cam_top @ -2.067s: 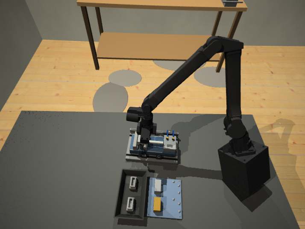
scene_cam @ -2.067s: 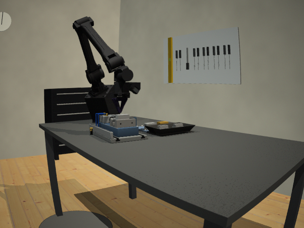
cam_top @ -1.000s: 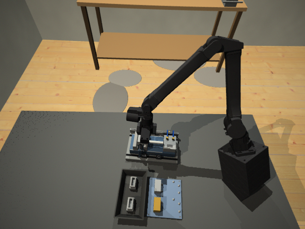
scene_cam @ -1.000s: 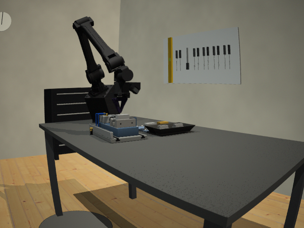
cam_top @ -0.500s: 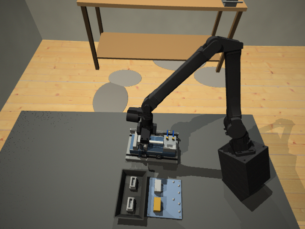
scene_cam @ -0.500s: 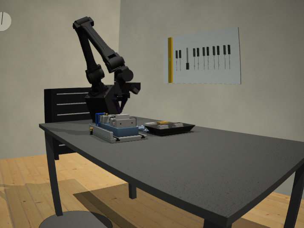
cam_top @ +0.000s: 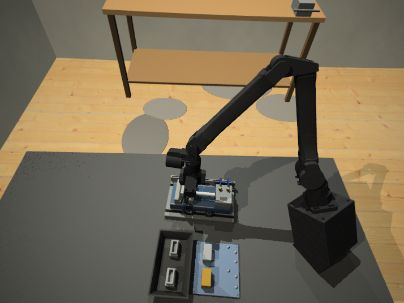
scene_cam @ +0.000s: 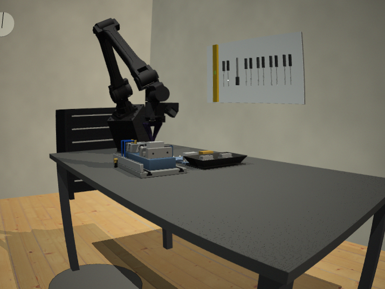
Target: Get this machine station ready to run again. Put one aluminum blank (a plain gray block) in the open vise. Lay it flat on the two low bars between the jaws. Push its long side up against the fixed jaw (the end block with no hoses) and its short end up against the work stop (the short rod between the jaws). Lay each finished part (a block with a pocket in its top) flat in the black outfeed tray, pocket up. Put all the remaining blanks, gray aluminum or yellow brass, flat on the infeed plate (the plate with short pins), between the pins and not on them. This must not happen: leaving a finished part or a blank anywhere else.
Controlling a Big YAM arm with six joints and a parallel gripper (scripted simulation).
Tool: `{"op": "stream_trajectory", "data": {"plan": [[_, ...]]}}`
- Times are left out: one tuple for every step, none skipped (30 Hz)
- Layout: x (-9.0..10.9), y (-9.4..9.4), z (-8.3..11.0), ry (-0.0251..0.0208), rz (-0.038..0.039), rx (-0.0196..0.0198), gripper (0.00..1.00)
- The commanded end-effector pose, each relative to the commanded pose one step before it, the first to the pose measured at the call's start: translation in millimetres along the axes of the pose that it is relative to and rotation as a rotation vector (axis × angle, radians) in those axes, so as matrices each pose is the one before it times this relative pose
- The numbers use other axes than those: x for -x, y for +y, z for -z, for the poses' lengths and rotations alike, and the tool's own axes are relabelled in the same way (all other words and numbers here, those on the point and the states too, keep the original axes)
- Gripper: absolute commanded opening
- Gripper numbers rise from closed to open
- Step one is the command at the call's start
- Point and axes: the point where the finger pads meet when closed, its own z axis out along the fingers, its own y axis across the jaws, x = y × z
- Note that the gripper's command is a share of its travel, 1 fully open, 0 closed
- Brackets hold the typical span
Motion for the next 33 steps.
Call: {"op": "stream_trajectory", "data": {"plan": [[-4.2,-5.76,-9.69,0.00241,-0.0024,0.00136,0.0],[0.06,0.55,-0.75,-0.00006,0.00049,0.00093,0.0],[0.07,0.55,-0.74,-0.00008,0.00048,0.00093,0.0],[0.08,0.55,-0.73,-0.00008,0.00047,0.00093,0.0],[0.09,0.55,-0.72,-0.00007,0.00046,0.00093,0.0],[0.1,0.55,-0.7,-0.00006,0.00045,0.00092,0.0],[0.1,0.54,-0.68,-0.00006,0.00044,0.00091,0.0],[0.1,0.53,-0.66,-0.00005,0.00043,0.0009,0.0],[0.1,0.52,-0.63,-0.00005,0.00042,0.00088,0.0],[0.1,0.5,-0.6,-0.00005,0.0004,0.00085,0.0],[0.1,0.48,-0.57,-0.00005,0.00039,0.00082,0.0],[0.1,0.46,-0.54,-0.00005,0.00037,0.00079,0.0],[0.1,0.44,-0.51,-0.00005,0.00035,0.00075,0.0],[0.1,0.42,-0.48,-0.00005,0.00034,0.00072,0.0],[0.09,0.4,-0.45,-0.00005,0.00032,0.00069,0.0],[0.09,0.38,-0.41,-0.00005,0.0003,0.00065,0.0],[0.0,0.0,0.0,0.0,0.0,0.0,0.0],[0.0,0.0,0.0,0.0,0.0,0.0,0.0],[0.12,0.35,-0.37,-0.00006,0.00035,0.00058,0.0],[0.09,0.34,-0.34,-0.00005,0.00028,0.00057,0.0],[0.07,0.32,-0.31,-0.00004,0.00021,0.00054,0.0],[0.07,0.29,-0.28,-0.00003,0.00016,0.0005,0.0],[0.06,0.26,-0.24,-0.00003,0.00011,0.00045,0.0],[0.05,0.22,-0.2,-0.00002,0.00006,0.00038,0.0],[0.04,0.19,-0.17,-0.00002,0.00002,0.00032,0.0],[0.04,0.16,-0.14,-0.00001,-0.00001,0.00027,0.0],[0.03,0.14,-0.11,-0.00001,-0.00002,0.00023,0.0],[0.03,0.12,-0.08,-0.00001,-0.00003,0.0002,0.0],[0.04,0.09,-0.06,-0.00002,0.0,0.00015,0.0],[0.06,0.07,-0.03,-0.00003,0.00006,0.00011,0.0],[0.07,0.06,-0.01,-0.00004,0.00009,0.00007,0.0],[0.07,0.05,0.0,-0.00004,0.00009,0.00005,0.0],[0.06,0.04,0.0,-0.00004,0.00008,0.00005,0.0]]}}
